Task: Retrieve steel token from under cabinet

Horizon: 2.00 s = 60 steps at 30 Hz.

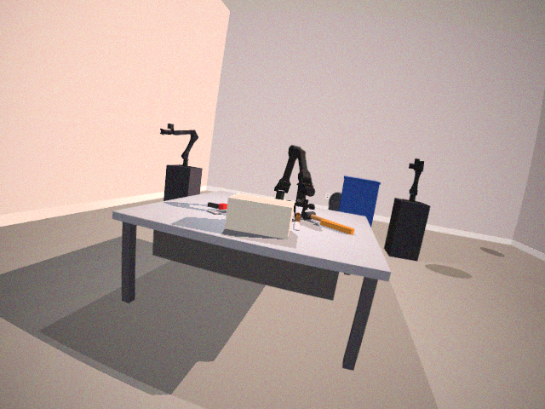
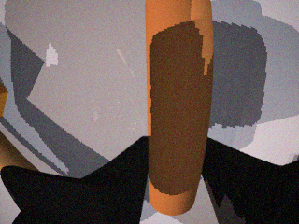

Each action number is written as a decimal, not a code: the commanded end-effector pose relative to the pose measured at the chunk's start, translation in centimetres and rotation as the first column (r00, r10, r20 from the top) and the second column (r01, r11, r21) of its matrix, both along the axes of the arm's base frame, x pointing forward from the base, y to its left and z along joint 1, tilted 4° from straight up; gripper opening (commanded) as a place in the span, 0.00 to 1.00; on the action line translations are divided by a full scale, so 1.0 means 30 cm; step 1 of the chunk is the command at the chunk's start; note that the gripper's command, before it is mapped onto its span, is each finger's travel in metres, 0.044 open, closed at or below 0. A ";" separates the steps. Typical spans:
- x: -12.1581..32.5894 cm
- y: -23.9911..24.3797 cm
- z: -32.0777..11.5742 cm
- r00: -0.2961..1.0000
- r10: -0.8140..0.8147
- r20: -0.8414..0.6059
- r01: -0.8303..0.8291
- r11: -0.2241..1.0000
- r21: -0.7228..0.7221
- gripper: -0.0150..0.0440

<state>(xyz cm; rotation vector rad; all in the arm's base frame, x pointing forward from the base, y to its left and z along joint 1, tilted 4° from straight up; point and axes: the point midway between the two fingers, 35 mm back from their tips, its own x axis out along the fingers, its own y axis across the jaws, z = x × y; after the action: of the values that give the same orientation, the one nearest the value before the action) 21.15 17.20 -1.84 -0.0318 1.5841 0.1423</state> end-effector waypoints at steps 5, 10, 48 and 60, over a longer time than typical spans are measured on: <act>0.002 -0.001 0.002 0.998 -0.070 -0.003 0.070 0.998 -0.002 0.25; 0.002 -0.001 0.002 0.994 -0.109 -0.005 0.109 0.994 -0.003 0.25; 0.000 0.000 -0.004 0.977 -0.215 -0.013 0.215 0.977 -0.006 0.71; -0.001 0.003 -0.009 0.978 -0.211 -0.011 0.211 0.978 -0.001 0.67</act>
<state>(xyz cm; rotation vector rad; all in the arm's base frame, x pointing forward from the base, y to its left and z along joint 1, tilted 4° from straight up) 21.12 17.30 -2.12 0.1365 1.5880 -0.0237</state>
